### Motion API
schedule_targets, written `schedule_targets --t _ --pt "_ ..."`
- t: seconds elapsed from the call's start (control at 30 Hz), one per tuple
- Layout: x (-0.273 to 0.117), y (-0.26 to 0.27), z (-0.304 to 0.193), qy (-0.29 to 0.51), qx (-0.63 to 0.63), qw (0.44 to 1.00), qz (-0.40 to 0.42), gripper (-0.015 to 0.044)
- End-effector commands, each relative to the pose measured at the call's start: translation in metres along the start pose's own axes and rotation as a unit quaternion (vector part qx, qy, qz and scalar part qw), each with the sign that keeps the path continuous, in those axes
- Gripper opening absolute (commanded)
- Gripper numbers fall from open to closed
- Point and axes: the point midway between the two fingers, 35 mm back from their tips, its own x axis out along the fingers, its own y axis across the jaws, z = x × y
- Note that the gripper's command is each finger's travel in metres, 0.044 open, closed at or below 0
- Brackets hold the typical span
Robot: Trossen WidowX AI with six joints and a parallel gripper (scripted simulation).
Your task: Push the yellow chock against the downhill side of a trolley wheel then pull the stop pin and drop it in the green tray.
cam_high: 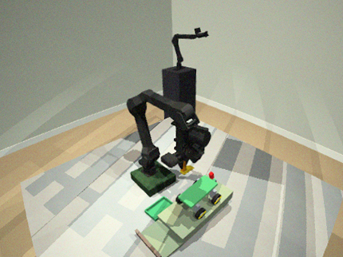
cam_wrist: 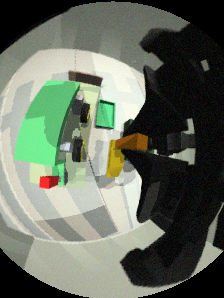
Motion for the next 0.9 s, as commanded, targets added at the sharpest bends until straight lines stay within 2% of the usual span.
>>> schedule_targets --t 0.0,0.87 --pt "0.001 -0.013 0.003 0.001 -0.001 1.0 0.0 0.0" --pt "0.008 -0.104 0.021 0.0 -0.001 1.0 -0.005 0.0"
